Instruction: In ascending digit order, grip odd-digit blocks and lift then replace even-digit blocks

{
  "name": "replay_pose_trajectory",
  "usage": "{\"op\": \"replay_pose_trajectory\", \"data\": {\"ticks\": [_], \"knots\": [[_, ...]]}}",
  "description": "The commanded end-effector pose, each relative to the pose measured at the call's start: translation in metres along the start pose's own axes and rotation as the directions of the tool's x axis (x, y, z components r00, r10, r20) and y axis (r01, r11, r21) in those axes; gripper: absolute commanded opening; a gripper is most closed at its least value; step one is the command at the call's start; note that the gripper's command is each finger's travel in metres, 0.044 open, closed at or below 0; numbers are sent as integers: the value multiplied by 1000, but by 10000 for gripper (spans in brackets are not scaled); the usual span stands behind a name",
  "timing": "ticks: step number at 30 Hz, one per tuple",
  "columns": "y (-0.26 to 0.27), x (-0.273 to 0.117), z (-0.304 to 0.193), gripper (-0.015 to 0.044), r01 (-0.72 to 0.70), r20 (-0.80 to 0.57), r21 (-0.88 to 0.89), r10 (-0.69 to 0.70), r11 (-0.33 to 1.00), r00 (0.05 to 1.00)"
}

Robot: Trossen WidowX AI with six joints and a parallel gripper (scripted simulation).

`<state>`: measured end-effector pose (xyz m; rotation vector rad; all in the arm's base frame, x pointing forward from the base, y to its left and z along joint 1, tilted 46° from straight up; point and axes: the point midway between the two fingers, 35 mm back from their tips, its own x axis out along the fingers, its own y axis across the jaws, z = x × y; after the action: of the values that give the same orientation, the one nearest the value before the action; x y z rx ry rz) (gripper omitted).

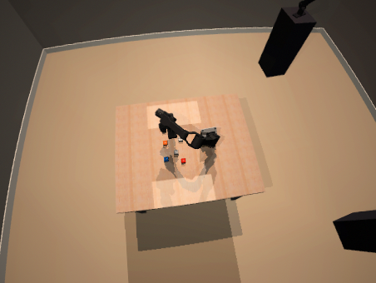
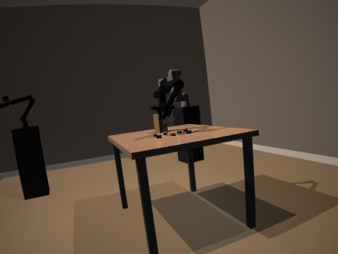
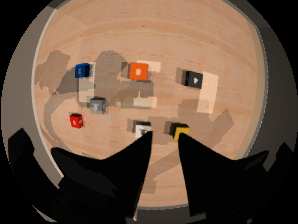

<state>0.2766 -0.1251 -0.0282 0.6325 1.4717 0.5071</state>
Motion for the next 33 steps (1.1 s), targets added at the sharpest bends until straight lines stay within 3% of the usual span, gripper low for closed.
{"op": "replay_pose_trajectory", "data": {"ticks": [1,8,15,17,22,26,33], "knots": [[43,-4,31,120,-8,10,11,8,1000,1000],[148,-6,74,120,-65,18,36,65,997,998],[162,-5,77,120,-75,16,38,75,996,997],[163,5,78,173,-74,16,38,74,997,997],[169,73,78,304,-78,17,38,78,996,997],[169,75,78,400,-79,17,37,78,996,997],[170,85,78,400,-79,17,37,78,996,997]]}}
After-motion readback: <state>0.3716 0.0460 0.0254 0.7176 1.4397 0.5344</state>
